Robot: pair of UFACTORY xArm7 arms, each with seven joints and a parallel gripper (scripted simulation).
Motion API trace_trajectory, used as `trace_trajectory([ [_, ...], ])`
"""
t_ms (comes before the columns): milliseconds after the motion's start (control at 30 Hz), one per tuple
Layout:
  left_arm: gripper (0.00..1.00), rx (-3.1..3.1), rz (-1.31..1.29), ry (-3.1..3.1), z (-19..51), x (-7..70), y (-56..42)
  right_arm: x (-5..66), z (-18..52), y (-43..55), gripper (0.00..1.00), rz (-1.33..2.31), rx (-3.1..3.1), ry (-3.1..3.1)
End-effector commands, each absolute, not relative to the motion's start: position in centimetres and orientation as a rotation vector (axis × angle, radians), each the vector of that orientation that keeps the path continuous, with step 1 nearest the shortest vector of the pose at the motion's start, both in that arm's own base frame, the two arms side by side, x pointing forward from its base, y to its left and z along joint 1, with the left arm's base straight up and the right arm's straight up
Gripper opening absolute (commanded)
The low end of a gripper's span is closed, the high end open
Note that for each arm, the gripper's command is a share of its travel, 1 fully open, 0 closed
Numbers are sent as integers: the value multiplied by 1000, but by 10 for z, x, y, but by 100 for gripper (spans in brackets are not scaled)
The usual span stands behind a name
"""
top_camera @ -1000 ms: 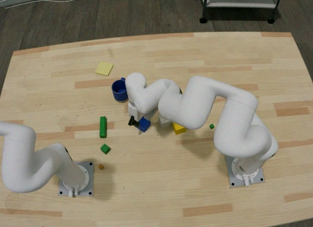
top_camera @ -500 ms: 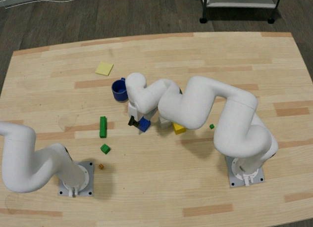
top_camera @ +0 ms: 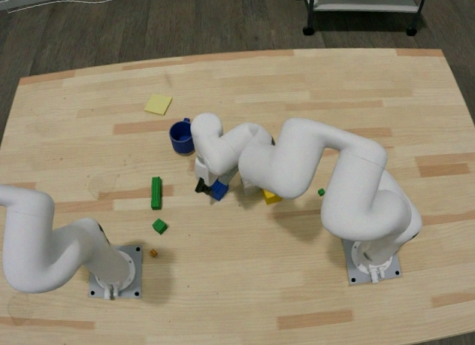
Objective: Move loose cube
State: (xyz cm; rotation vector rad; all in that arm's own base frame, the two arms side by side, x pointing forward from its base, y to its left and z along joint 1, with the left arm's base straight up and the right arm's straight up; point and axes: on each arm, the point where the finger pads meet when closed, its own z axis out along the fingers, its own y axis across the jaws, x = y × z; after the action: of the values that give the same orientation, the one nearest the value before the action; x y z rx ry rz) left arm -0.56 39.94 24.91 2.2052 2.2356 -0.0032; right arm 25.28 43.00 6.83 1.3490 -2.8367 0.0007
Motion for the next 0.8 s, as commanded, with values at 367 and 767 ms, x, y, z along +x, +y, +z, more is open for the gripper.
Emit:
trace_trajectory([
  [367,100,2206,0,2237,250,-5,400,253,44,431,80,-2,1350,-2839],
  [767,100,2206,0,2237,250,-5,400,253,31,431,80,-2,1350,-2839],
])
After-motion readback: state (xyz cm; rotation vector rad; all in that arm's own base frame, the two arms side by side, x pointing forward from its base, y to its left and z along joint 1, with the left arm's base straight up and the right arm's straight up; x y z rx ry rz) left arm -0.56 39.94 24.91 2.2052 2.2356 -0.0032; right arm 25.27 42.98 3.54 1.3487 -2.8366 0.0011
